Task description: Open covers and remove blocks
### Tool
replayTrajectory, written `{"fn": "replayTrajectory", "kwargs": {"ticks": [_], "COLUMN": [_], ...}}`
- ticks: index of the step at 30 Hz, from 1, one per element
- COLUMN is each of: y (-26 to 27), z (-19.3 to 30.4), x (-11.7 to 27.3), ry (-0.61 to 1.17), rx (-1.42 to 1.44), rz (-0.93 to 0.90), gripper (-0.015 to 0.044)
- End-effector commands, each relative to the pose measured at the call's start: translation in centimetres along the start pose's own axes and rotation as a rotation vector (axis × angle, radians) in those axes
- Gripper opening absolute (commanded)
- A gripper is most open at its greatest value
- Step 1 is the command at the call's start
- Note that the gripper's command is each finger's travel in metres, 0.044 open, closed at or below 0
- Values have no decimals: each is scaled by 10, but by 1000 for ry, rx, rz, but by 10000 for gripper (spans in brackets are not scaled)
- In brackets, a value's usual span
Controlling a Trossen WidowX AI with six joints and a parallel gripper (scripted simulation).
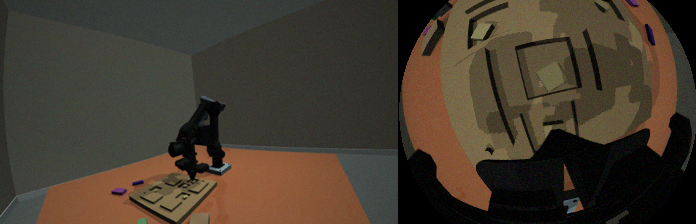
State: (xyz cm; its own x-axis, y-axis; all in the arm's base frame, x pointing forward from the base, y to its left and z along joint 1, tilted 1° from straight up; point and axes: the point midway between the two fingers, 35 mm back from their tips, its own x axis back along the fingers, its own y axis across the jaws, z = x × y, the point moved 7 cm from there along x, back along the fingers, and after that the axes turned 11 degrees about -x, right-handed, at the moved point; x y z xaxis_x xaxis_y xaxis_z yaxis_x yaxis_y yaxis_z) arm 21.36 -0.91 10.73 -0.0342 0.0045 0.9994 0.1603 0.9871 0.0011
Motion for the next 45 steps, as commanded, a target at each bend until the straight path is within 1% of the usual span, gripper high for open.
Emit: {"fn": "replayTrajectory", "kwargs": {"ticks": [1,45], "y": [1,2], "z": [1,-3], "x": [-1,-5], "ry": [2,1], "rx": [2,2], "rz": [-5,-6], "gripper": [0,0]}}
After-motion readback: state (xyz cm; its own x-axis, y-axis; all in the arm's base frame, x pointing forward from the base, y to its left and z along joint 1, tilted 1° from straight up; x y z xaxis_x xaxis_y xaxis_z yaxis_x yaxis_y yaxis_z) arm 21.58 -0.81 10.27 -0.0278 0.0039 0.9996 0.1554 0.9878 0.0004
